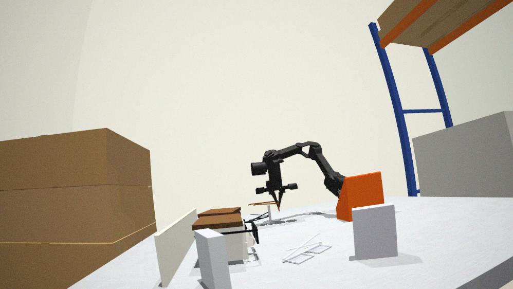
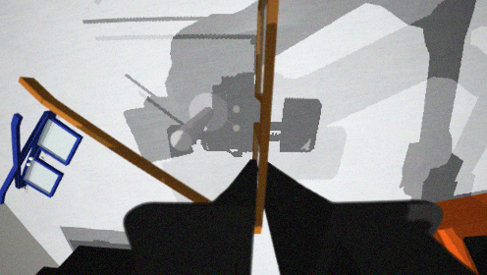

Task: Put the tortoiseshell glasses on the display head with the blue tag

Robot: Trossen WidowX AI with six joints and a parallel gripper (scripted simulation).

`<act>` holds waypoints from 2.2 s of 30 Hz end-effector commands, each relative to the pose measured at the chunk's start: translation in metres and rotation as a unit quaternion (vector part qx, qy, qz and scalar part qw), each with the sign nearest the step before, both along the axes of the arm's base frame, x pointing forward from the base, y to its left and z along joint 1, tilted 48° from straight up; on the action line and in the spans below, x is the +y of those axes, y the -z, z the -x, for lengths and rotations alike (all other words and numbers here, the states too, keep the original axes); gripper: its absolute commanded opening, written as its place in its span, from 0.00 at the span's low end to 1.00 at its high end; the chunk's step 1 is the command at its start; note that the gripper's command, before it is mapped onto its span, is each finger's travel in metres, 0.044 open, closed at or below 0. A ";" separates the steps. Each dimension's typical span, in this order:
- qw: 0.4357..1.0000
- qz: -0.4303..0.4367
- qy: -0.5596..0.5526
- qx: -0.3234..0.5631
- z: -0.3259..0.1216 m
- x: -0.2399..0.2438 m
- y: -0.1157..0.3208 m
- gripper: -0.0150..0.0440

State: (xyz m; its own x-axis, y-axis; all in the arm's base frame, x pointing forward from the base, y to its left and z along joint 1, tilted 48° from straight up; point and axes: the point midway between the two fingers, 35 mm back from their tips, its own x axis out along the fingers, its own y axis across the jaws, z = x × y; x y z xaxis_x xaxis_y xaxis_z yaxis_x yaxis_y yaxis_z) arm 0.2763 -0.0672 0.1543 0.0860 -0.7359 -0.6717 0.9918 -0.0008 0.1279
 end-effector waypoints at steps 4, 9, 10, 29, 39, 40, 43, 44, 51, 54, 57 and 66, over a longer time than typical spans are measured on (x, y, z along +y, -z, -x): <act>1.000 0.003 -0.002 -0.001 0.002 -0.011 0.007 0.25; 1.000 0.003 -0.002 -0.001 0.004 -0.013 0.006 0.25; 1.000 0.003 -0.002 -0.001 0.005 -0.014 0.005 0.25; 1.000 0.004 -0.002 -0.001 0.012 -0.019 0.000 0.25; 1.000 0.004 -0.002 -0.001 0.017 -0.023 -0.003 0.25; 1.000 0.004 -0.002 -0.001 0.017 -0.023 -0.004 0.25; 1.000 0.004 -0.002 -0.001 0.018 -0.024 -0.005 0.25; 1.000 0.004 -0.002 -0.001 0.019 -0.025 -0.005 0.25; 1.000 0.004 -0.002 -0.001 0.021 -0.028 -0.008 0.25; 1.000 0.004 -0.002 -0.001 0.022 -0.029 -0.009 0.25; 1.000 0.004 -0.002 -0.001 0.024 -0.030 -0.011 0.25; 1.000 0.004 -0.002 -0.001 0.027 -0.035 -0.016 0.25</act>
State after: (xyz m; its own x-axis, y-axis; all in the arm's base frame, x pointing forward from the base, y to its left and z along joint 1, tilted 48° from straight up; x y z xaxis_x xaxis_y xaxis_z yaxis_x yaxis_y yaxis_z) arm 0.2525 -0.0996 0.1661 0.0866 -0.7401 -0.6669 0.9920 0.0023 0.1263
